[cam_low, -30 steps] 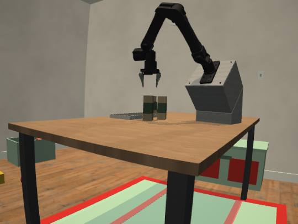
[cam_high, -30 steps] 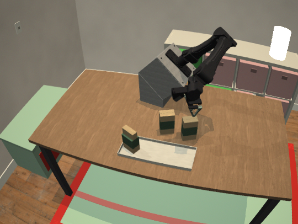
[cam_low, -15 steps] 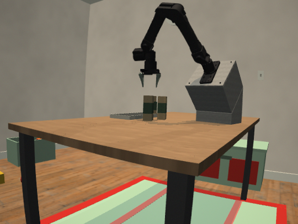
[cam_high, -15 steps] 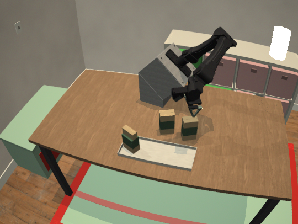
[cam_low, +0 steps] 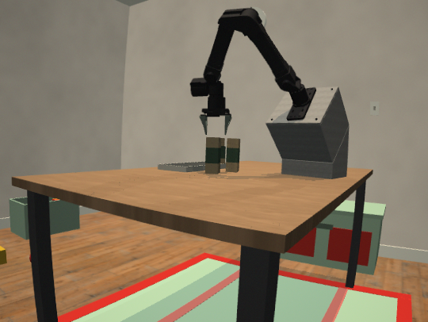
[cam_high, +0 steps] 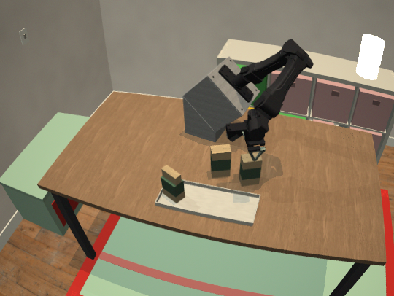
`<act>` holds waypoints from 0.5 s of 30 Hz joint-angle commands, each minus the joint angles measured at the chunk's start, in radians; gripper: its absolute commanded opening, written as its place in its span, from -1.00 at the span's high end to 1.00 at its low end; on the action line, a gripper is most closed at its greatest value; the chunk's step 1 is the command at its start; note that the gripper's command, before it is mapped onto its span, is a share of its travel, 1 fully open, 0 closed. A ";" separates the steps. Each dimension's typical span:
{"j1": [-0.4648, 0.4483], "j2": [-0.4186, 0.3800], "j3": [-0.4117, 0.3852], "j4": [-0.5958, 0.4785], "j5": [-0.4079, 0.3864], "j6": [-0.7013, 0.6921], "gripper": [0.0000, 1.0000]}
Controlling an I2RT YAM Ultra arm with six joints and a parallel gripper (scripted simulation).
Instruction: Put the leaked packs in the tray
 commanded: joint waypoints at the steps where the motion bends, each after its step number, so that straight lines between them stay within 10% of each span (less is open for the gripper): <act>1: -0.020 -0.028 0.001 0.040 0.018 0.021 -0.54; 15: -0.020 -0.027 0.000 0.036 0.018 0.019 -0.54</act>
